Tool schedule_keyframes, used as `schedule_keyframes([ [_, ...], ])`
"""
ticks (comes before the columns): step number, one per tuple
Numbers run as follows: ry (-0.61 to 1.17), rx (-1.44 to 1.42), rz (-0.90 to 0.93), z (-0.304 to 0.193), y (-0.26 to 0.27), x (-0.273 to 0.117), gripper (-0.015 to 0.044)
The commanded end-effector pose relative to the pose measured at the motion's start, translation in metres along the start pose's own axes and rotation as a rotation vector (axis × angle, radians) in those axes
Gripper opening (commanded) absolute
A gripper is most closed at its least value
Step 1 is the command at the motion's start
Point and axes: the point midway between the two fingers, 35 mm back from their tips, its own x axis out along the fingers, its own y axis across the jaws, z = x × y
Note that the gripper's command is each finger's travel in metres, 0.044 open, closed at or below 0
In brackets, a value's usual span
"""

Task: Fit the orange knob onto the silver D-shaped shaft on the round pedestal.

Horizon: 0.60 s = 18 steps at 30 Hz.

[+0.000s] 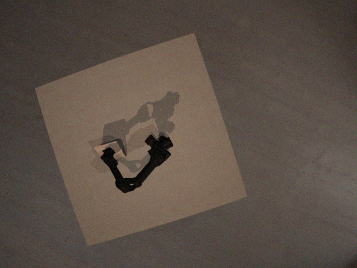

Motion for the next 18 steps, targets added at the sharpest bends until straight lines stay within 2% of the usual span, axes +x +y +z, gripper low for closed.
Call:
schedule_keyframes([
  [1, 0.001, -0.001, -0.004, 0.0001, 0.0006, 0.0012, 0.0000],
  [18, 0.001, -0.001, -0.004, -0.0010, 0.0011, 0.0004, 0.0000],
])
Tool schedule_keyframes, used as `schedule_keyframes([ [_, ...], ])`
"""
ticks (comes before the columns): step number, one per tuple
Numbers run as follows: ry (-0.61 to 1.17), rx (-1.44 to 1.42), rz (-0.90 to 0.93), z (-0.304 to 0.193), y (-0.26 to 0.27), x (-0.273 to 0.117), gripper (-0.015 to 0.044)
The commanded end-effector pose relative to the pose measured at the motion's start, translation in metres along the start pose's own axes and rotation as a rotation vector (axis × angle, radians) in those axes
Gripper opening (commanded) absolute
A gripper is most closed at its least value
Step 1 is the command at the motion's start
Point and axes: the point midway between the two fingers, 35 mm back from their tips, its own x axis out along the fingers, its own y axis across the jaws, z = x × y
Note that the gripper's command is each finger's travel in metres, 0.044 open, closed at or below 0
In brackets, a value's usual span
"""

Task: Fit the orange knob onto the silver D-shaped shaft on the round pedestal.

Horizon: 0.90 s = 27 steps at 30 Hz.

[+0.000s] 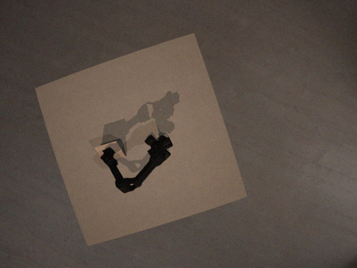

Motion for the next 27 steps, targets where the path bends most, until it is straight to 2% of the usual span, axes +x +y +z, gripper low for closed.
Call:
schedule_keyframes([
  [1, 0.001, 0.002, -0.003, -0.0012, -0.0010, -0.0025, 0.0000],
  [7, 0.001, 0.028, -0.003, -0.0012, -0.0021, -0.0046, 0.0000],
  [13, 0.000, 0.211, -0.003, 0.0005, -0.0032, -0.0035, 0.0000],
  [27, 0.001, 0.211, -0.003, -0.0009, -0.0001, -0.0013, 0.0000],
])
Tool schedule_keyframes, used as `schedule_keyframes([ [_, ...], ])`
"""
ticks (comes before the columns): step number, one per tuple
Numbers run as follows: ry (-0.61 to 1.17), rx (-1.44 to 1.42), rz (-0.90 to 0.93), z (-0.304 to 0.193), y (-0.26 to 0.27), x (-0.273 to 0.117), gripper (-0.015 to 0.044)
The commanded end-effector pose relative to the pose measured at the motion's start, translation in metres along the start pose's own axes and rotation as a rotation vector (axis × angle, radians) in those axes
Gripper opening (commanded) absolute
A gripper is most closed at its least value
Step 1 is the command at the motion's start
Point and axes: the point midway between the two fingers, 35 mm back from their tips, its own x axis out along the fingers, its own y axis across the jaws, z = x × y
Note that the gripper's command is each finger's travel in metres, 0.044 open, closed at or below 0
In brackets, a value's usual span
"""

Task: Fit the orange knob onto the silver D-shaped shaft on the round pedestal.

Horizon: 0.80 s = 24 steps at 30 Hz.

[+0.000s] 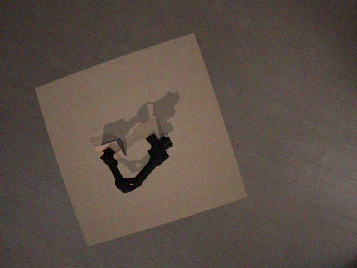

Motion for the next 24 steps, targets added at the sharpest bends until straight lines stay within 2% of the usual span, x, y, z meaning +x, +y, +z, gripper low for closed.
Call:
schedule_keyframes([
  [1, -0.001, 0.006, -0.003, -0.0008, -0.0002, -0.0004, 0.0000],
  [24, -0.001, 0.006, -0.003, -0.0004, 0.0000, 0.0012, 0.0000],
])
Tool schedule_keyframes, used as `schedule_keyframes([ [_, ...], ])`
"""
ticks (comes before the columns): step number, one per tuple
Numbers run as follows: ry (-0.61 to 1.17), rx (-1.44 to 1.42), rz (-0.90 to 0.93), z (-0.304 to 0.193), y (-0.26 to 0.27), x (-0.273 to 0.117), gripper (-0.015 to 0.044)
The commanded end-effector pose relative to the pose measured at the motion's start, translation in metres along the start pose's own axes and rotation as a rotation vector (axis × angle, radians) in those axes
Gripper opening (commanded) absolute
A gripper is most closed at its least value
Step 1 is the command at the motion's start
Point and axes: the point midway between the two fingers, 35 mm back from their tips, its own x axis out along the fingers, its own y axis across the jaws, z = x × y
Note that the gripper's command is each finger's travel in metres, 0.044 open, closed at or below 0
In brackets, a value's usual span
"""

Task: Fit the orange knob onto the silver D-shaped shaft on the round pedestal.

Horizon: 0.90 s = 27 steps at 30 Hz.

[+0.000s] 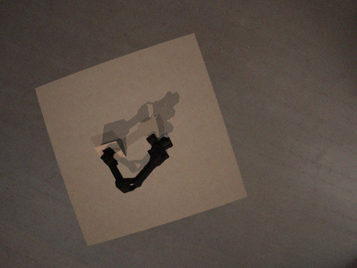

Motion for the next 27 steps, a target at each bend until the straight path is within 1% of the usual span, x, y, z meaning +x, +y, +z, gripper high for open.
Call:
schedule_keyframes([
  [1, 0.000, 0.000, -0.003, -0.0005, 0.0005, 0.0003, 0.0000],
  [16, 0.000, 0.000, -0.003, -0.0010, -0.0011, -0.0039, 0.0000],
  [19, 0.000, 0.054, -0.003, -0.0009, -0.0012, -0.0040, 0.0000],
  [23, 0.000, 0.199, -0.003, 0.0006, -0.0022, -0.0039, 0.0000],
  [27, 0.000, 0.209, -0.003, 0.0009, -0.0016, -0.0023, 0.0000],
])
